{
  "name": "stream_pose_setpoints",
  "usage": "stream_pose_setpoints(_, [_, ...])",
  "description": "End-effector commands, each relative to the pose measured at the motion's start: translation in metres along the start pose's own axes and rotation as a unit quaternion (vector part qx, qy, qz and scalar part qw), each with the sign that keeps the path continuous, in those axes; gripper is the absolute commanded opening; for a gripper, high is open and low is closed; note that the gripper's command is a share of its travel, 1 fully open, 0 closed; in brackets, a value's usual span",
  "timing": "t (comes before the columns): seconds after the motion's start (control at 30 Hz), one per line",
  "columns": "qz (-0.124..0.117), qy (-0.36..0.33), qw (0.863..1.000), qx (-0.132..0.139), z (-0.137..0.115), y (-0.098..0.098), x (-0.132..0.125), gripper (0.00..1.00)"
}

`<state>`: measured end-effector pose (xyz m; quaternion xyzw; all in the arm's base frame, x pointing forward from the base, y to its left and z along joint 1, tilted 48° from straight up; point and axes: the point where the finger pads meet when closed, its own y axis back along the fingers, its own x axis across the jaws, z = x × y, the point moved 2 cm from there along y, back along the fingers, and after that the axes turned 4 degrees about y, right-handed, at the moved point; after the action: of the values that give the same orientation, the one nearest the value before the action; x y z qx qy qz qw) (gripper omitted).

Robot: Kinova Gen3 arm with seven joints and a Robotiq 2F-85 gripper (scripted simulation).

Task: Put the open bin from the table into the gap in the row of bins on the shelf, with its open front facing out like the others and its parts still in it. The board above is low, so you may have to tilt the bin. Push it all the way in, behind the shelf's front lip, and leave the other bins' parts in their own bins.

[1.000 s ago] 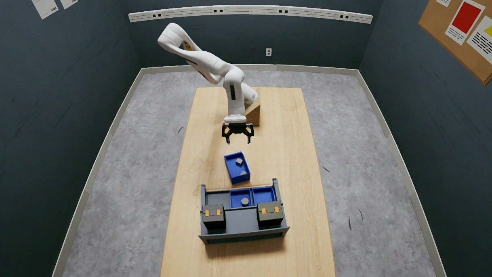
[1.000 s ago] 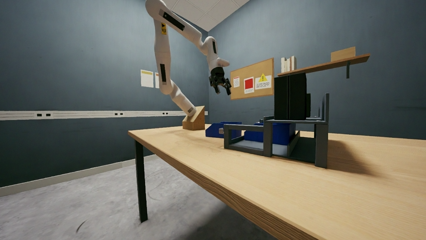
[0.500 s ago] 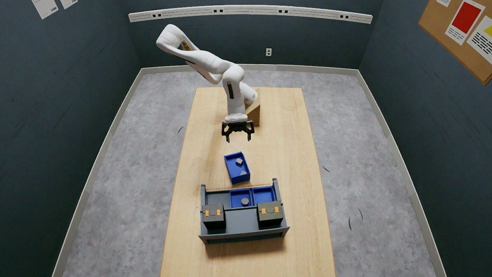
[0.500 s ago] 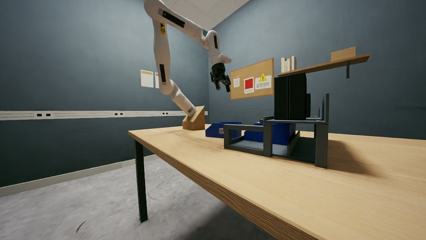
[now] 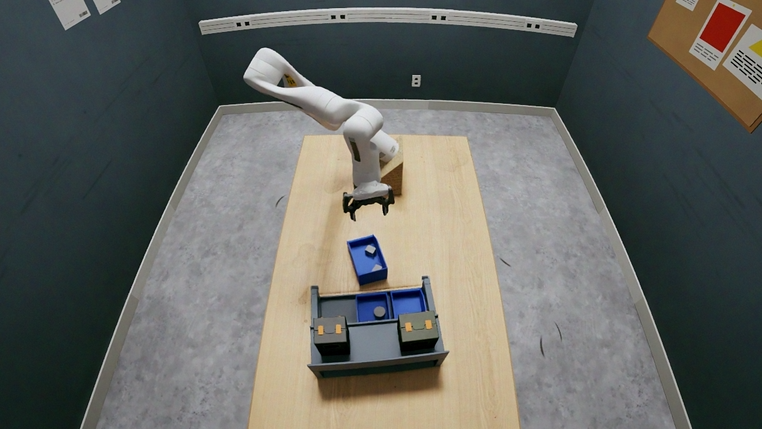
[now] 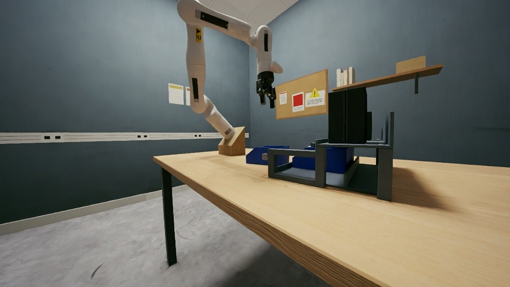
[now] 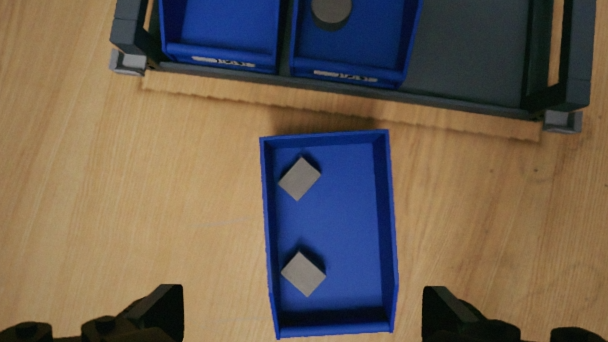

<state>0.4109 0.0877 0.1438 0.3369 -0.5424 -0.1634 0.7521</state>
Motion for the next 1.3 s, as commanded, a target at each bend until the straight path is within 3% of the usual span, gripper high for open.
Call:
stream_pose_setpoints(0.0, [-0.004, 0.033, 0.999, -0.039, -0.002, -0.001, 0.001, 1.0])
stream_pose_setpoints(0.33, [-0.004, 0.033, 0.999, -0.039, -0.002, -0.001, 0.001, 1.0])
stream_pose_setpoints(0.5, [-0.004, 0.033, 0.999, -0.039, -0.013, -0.001, -0.046, 1.0])
stream_pose_setpoints(1.27, [-0.004, 0.033, 0.999, -0.039, -0.011, -0.001, -0.038, 1.0])
